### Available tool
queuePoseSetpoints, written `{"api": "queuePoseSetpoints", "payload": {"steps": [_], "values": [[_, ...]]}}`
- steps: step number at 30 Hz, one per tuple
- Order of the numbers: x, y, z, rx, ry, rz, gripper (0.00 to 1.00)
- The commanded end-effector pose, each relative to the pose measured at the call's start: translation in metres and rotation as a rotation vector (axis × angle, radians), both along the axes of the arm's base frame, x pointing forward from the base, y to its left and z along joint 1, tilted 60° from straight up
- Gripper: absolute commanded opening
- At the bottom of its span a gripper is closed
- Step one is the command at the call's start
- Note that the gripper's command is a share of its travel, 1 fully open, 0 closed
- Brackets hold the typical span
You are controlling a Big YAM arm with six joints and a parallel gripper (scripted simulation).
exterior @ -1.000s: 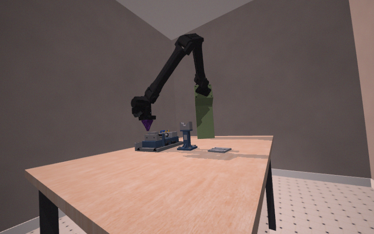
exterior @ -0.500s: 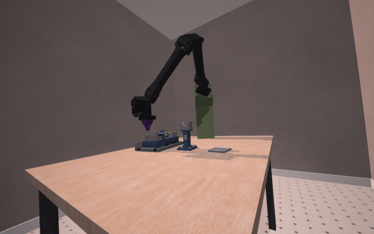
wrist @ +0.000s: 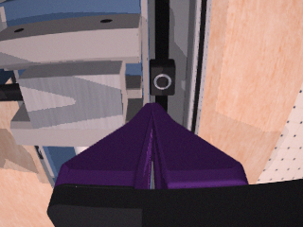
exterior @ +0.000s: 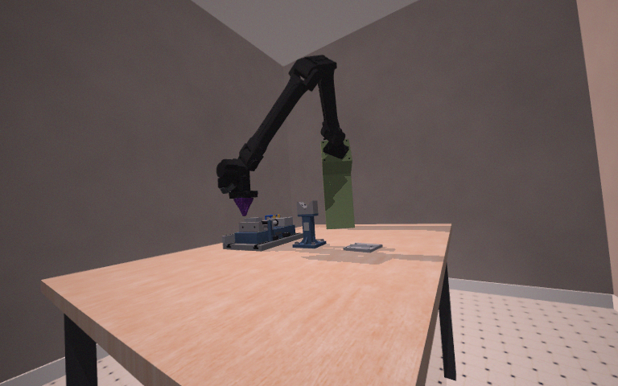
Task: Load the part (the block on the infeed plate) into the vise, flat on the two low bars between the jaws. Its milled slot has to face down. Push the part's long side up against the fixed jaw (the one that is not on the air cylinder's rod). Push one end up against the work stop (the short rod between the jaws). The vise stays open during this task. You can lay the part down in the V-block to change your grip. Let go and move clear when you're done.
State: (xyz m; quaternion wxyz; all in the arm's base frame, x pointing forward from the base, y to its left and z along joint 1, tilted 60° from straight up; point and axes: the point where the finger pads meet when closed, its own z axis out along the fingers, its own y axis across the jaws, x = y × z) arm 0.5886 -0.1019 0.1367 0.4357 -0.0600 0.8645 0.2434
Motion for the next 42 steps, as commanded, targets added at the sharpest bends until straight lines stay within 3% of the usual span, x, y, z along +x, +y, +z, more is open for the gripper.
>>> {"api": "queuePoseSetpoints", "payload": {"steps": [1,7,42], "values": [[0.005,0.015,0.014,-0.005,-0.027,0.016,0.0],[0.002,0.018,0.001,0.004,-0.002,0.016,0.0],[0.004,0.017,0.003,0.003,-0.007,0.016,0.0]]}}
